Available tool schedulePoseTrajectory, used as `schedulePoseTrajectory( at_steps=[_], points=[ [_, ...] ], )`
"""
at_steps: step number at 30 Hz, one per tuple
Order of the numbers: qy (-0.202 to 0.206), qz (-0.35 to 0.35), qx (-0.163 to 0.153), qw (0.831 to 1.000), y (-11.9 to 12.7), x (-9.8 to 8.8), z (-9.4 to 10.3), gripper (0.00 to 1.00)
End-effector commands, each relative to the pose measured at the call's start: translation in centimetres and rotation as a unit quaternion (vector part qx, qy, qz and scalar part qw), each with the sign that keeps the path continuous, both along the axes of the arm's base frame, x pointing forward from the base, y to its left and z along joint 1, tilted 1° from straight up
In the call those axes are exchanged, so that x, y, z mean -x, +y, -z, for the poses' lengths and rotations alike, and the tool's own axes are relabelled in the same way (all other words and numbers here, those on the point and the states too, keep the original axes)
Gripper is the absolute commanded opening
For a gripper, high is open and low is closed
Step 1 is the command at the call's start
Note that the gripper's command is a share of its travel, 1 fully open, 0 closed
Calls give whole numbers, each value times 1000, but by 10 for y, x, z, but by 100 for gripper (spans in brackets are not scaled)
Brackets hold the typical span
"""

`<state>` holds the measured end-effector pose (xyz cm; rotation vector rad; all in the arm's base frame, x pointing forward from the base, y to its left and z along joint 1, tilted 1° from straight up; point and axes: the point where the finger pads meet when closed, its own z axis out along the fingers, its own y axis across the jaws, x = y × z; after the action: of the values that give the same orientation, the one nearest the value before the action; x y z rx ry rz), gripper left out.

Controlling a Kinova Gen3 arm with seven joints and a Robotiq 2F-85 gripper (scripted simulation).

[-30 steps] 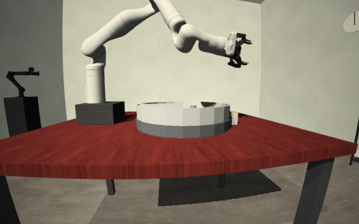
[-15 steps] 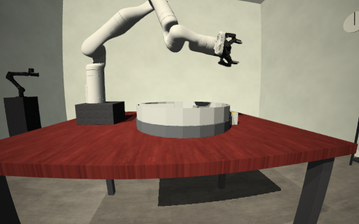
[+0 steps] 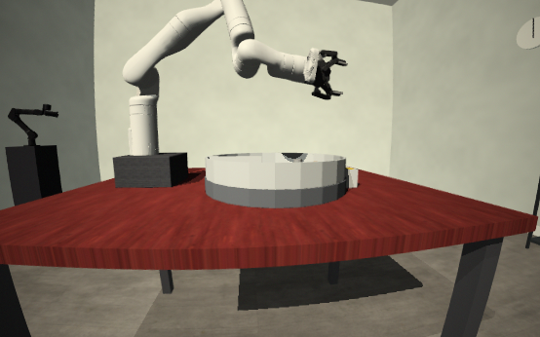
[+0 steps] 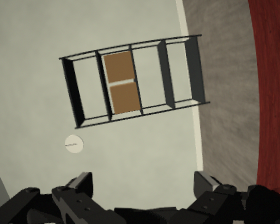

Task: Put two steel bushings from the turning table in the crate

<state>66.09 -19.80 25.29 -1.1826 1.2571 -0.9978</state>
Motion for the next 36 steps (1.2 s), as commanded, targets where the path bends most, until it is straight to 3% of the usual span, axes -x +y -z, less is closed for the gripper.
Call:
schedulePoseTrajectory(
  at_steps=[1, 5, 17, 22, 34, 36],
  points=[
    [-1, 0, 0, 1000, 7, 9, -3, 100],
    [-1, 0, 0, 1000, 37, 45, -9, 100],
    [-1, 0, 0, 1000, 37, 45, -9, 100],
    [2, -1, -1, 1000, 74, 90, -14, 100],
    [2, -1, -1, 1000, 74, 90, -14, 100],
    [6, -3, -3, 1000, 88, 108, -15, 100]
  ],
)
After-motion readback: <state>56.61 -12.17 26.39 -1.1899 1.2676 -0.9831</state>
